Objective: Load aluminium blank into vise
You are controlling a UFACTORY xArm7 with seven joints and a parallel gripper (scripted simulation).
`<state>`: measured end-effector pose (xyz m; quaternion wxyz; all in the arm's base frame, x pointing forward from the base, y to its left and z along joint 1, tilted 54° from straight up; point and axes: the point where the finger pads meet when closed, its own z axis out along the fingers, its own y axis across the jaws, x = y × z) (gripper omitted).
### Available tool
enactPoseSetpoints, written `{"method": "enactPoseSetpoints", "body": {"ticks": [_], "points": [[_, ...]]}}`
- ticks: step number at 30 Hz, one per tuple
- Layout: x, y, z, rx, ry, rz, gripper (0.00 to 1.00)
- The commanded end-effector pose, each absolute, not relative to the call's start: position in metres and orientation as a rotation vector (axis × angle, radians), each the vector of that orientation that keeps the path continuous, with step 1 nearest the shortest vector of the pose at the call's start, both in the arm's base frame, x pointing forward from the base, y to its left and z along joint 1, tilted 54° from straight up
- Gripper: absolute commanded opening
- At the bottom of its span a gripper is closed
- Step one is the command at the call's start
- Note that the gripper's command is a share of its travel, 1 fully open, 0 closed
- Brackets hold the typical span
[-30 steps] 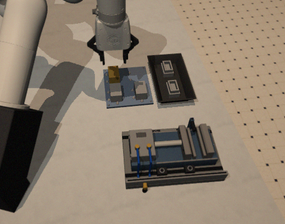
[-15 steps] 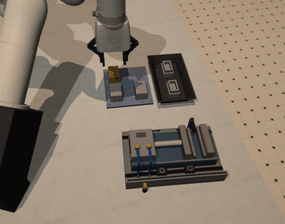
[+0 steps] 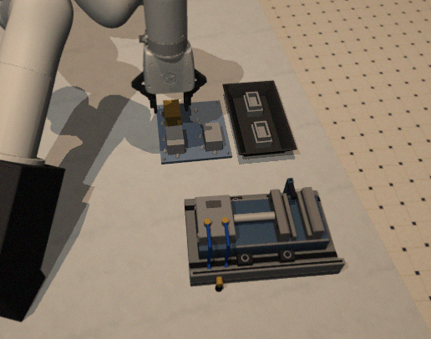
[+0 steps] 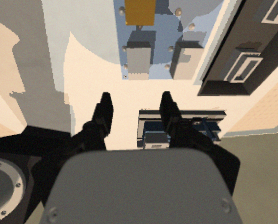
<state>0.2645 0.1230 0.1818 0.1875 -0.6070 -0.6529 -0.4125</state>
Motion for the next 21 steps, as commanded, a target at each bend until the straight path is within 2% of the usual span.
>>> {"method": "enactPoseSetpoints", "body": {"ticks": [1, 21], "points": [[0.276, 0.141, 0.17, -1.707, -1.836, -1.167, 0.69], [0.289, 0.18, 0.14, -1.707, -1.836, -1.168, 0.69]]}}
